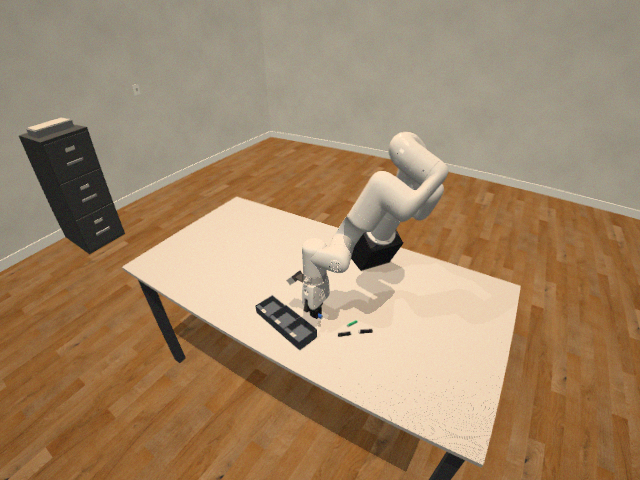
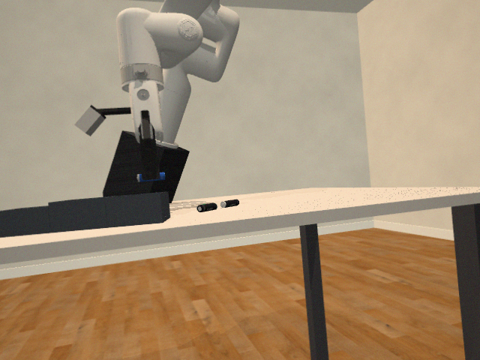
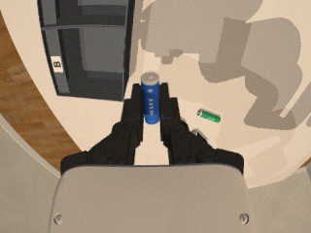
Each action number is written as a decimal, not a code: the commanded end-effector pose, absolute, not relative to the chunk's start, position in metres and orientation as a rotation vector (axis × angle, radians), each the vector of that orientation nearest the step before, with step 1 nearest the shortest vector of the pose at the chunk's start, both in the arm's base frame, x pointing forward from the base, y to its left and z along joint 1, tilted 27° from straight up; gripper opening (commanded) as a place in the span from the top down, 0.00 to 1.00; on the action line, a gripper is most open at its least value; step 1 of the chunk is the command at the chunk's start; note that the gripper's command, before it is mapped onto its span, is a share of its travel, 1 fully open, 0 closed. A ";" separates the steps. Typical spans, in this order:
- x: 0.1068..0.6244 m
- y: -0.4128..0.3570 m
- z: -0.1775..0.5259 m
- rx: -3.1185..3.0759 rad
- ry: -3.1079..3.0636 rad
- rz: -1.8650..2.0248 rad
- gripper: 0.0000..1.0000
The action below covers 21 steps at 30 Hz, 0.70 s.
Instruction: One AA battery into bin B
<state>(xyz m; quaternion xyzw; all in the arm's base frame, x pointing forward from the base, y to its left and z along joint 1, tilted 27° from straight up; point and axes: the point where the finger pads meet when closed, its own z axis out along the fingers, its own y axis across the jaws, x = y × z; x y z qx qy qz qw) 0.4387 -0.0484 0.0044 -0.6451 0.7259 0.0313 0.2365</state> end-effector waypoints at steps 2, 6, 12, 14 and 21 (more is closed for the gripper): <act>0.473 -0.064 0.008 -1.611 2.146 0.156 1.00; 0.484 -0.069 0.010 -1.611 2.146 0.156 1.00; 0.501 -0.078 0.012 -1.611 2.146 0.156 1.00; 0.501 -0.078 0.012 -1.611 2.145 0.155 1.00; 0.499 -0.077 0.012 -1.611 2.146 0.156 1.00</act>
